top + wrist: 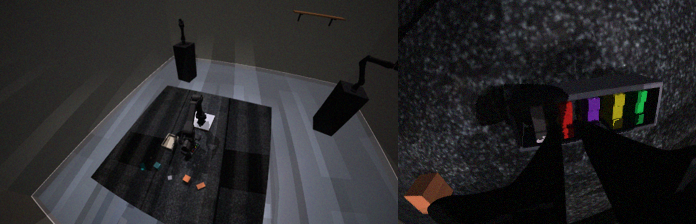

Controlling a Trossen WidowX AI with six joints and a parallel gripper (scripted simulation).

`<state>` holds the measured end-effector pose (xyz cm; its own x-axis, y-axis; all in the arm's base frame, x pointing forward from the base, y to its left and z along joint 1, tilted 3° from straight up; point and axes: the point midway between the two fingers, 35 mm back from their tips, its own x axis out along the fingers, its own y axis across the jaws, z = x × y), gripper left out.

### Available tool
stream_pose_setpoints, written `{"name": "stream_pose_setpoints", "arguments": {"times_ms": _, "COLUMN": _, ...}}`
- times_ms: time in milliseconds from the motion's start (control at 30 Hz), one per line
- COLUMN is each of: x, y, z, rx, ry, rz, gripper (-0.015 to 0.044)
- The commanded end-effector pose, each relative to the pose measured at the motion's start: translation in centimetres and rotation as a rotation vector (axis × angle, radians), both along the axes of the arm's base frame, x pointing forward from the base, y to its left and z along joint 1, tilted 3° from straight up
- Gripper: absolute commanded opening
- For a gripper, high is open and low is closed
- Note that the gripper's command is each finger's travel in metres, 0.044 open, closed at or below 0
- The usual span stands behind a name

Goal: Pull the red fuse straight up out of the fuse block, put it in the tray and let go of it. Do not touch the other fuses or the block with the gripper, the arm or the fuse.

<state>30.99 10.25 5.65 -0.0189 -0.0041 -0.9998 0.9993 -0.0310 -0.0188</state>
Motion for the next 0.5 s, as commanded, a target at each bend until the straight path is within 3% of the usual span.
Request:
{"name": "stream_pose_setpoints", "arguments": {"times_ms": 0, "x": -0.08, "y": -0.15, "z": -0.28, "rx": -0.005, "ry": 0.003, "rz": 0.003, "gripper": 0.0074}}
{"name": "stream_pose_setpoints", "arguments": {"times_ms": 467, "x": -0.08, "y": -0.15, "z": -0.6, "rx": -0.005, "ry": 0.003, "rz": 0.003, "gripper": 0.0074}}
